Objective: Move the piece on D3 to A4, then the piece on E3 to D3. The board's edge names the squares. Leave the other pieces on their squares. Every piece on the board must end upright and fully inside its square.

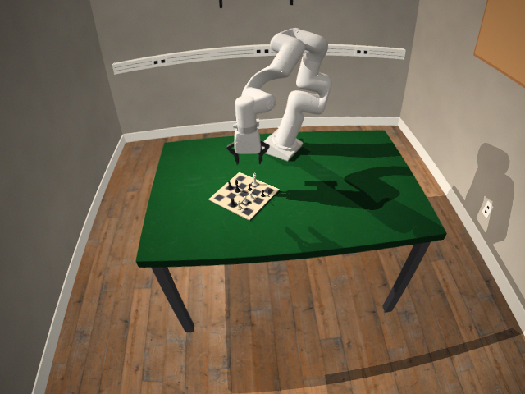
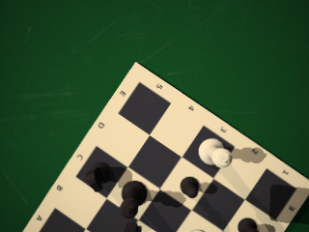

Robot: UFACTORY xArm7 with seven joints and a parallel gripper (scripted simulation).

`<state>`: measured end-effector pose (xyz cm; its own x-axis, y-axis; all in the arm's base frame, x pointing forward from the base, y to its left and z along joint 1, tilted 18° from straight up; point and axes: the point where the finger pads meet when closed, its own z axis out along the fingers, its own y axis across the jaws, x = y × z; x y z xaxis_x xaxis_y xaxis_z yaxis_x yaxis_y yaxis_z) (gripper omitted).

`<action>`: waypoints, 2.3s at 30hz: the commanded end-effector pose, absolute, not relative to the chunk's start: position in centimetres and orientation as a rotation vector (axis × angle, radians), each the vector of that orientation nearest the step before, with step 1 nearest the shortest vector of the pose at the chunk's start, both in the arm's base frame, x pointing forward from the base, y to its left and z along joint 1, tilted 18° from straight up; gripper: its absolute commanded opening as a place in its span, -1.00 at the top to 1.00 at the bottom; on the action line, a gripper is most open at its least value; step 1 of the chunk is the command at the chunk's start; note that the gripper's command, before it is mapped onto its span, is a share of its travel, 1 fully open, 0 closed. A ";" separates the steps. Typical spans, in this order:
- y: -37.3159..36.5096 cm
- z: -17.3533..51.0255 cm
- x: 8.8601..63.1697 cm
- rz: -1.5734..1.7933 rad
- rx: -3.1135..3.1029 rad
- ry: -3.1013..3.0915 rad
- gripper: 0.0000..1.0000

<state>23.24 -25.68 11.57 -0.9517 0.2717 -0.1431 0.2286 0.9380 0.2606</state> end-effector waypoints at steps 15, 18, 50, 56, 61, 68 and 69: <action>-25.9 11.5 23.0 0.357 0.393 2.895 -1.00; -25.9 11.5 23.0 0.357 0.393 2.895 -1.00; -25.0 7.1 24.1 0.361 0.393 2.896 0.29; -25.0 7.1 24.1 0.361 0.393 2.896 0.29; -25.0 7.1 24.1 0.361 0.393 2.896 0.29; -25.0 7.0 24.1 0.361 0.393 2.896 0.29; -24.9 7.0 24.1 0.362 0.393 2.896 0.29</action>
<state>24.04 -24.83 6.97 -0.9460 0.2833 -0.1574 0.2355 0.9345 0.2669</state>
